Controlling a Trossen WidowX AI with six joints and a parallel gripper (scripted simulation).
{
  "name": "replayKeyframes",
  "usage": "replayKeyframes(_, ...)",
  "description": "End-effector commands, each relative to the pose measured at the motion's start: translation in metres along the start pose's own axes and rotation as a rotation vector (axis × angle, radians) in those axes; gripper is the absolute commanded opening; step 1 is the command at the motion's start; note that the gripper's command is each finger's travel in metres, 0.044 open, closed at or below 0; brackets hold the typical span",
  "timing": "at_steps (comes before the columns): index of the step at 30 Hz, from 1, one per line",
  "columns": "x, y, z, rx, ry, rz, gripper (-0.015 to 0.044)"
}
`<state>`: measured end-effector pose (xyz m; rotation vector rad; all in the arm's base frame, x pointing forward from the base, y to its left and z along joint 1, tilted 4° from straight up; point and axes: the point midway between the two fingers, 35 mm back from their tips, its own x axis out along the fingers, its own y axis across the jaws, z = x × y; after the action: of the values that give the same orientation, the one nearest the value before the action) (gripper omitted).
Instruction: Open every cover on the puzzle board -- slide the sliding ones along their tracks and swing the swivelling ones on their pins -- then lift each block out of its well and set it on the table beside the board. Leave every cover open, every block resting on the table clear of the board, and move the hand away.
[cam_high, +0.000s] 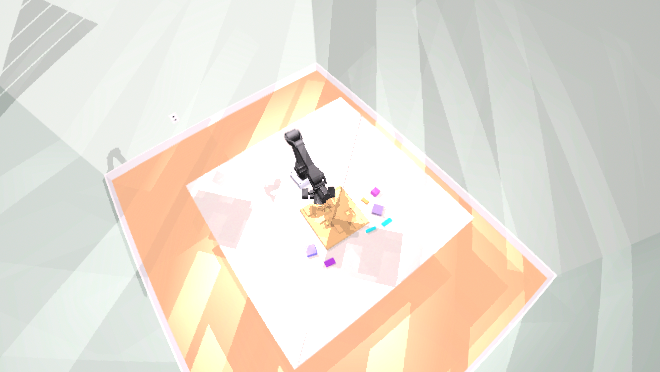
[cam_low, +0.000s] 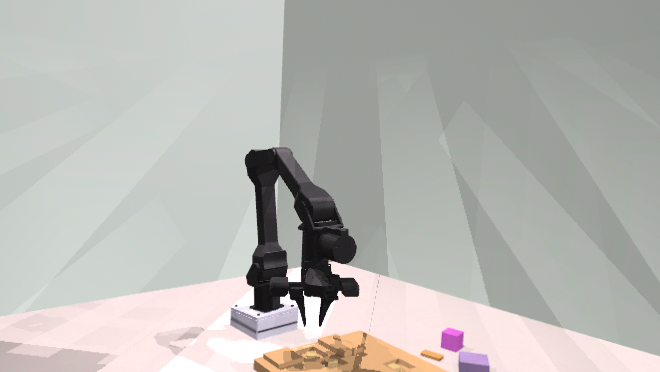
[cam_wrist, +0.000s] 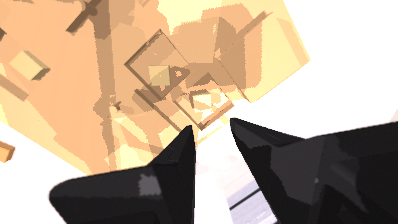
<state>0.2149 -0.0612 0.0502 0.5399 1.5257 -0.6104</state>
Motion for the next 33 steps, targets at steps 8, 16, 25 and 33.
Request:
replayKeyframes(8,0.013,0.001,0.0,0.02,0.002,0.001,0.0144)
replayKeyframes(16,0.032,0.0,0.0,0.02,0.002,0.001,0.0144)
replayKeyframes(25,0.032,0.0,0.0,0.02,0.002,0.001,0.0144)
replayKeyframes(33,0.032,0.0,0.0,0.02,0.002,0.001,0.0144)
